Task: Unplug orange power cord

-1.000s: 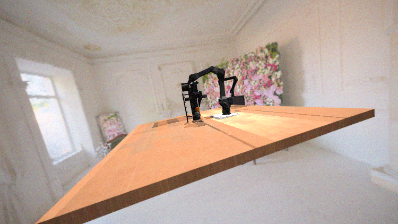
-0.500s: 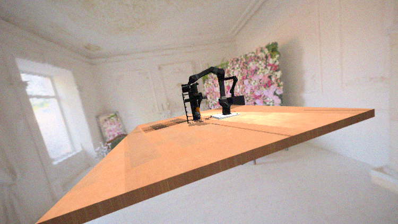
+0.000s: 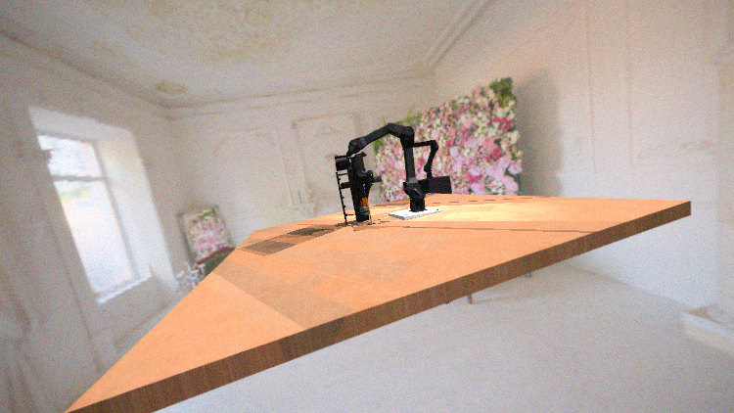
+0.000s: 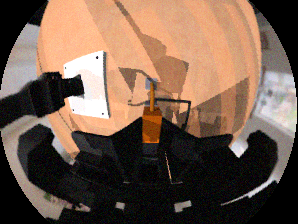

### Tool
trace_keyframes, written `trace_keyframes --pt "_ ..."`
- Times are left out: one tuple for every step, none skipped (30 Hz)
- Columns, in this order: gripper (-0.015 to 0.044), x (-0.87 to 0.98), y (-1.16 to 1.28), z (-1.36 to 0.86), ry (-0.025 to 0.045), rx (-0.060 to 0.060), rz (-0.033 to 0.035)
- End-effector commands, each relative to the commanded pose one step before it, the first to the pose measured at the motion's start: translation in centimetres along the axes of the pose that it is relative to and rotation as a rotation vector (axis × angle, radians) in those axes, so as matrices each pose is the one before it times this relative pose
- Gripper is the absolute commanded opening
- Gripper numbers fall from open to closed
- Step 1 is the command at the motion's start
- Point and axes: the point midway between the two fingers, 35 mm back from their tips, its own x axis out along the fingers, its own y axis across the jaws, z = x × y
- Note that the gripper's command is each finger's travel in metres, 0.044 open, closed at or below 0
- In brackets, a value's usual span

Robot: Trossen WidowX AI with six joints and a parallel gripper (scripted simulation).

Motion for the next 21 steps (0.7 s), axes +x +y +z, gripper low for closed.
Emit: trace_keyframes --pt "0.0000 -0.035 -0.096 0.705 -0.00391 -0.0006 -0.00084" --pt "0.0000 0.000 -0.020 0.165 -0.00005 -0.0001 -0.00002" --pt "0.0000 0.000 -0.019 0.166 -0.00005 -0.0001 -0.00002" --pt "0.0000 0.000 -0.018 0.166 -0.00004 -0.0001 -0.00001" --pt "0.0000 0.000 -0.017 0.166 -0.00004 -0.0001 -0.00001" --pt "0.0000 0.000 -0.015 0.166 -0.00004 -0.0001 -0.00001" --pt "0.0000 0.000 -0.014 0.166 -0.00004 -0.0001 -0.00001" --pt "0.0000 0.000 -0.012 0.166 -0.00004 -0.0001 0.00000" --pt "0.0000 0.000 -0.011 0.166 -0.00004 -0.0001 0.00000" --pt "0.0000 0.000 -0.009 0.167 -0.00004 -0.0001 0.00000" --pt "0.0000 0.000 -0.007 0.167 -0.00004 -0.0001 0.00000" --pt "0.0000 0.000 -0.006 0.167 -0.00004 -0.0001 0.00001" --pt "0.0000 0.000 -0.004 0.167 -0.00004 -0.0001 0.00001" --pt "0.0000 0.000 -0.002 0.167 -0.00004 -0.0001 0.00001" --pt "0.0000 -0.001 0.000 0.167 -0.00004 -0.0001 0.00001" --pt "0.0000 -0.001 0.002 0.167 -0.00004 -0.0001 0.00002" --pt "0.0000 -0.001 0.004 0.167 -0.00004 -0.0001 0.00002" --pt "0.0000 -0.001 0.007 0.167 -0.00004 -0.0001 0.00002" --pt "0.0000 -0.002 0.009 0.167 -0.00004 -0.0001 0.00002" --pt "0.0000 -0.002 0.011 0.167 -0.00004 -0.0001 0.00003" --pt "0.0000 -0.002 0.014 0.167 -0.00004 -0.0001 0.00003"
